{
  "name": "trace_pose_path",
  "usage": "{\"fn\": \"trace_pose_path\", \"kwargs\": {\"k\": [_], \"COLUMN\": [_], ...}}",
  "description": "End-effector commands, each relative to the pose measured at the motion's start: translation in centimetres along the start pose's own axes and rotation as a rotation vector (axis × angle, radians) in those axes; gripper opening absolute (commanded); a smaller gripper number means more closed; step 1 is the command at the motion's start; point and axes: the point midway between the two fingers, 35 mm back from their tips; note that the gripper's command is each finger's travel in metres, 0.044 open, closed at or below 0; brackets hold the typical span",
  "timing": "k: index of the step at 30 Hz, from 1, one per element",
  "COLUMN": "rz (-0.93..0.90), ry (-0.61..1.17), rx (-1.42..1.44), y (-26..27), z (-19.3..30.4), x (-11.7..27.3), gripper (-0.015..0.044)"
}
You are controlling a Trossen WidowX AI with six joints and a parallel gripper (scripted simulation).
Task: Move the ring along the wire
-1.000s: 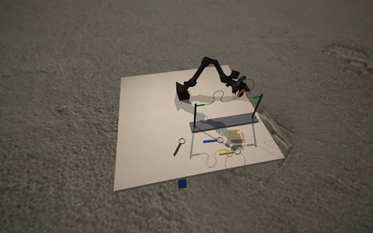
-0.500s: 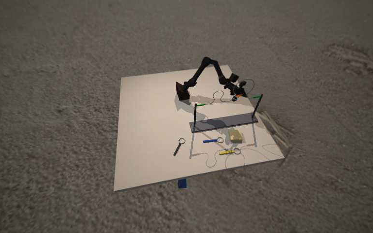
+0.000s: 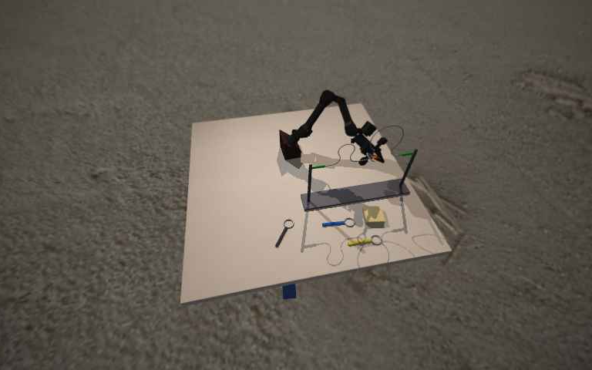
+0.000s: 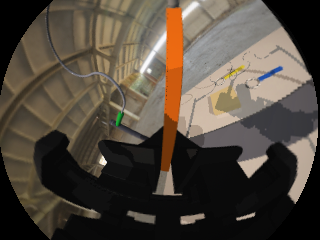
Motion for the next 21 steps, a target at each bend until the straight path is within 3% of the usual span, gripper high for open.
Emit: {"fn": "trace_pose_path", "kwargs": {"k": [1, 21], "rz": [0.053, 0.288], "ry": [0.012, 0.051], "rx": [0.086, 0.485], "y": [-1.7, -8.2], "z": [-0.1, -2.4], "x": [0.3, 2.3], "gripper": [-0.015, -0.015]}}
Point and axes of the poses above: the point midway between the two fingers, 35 mm back from their tips, its own x axis back along the fingers, its own y axis across the jaws, z = x × y, and after that the axes turned 3 degrees about -x, right-handed
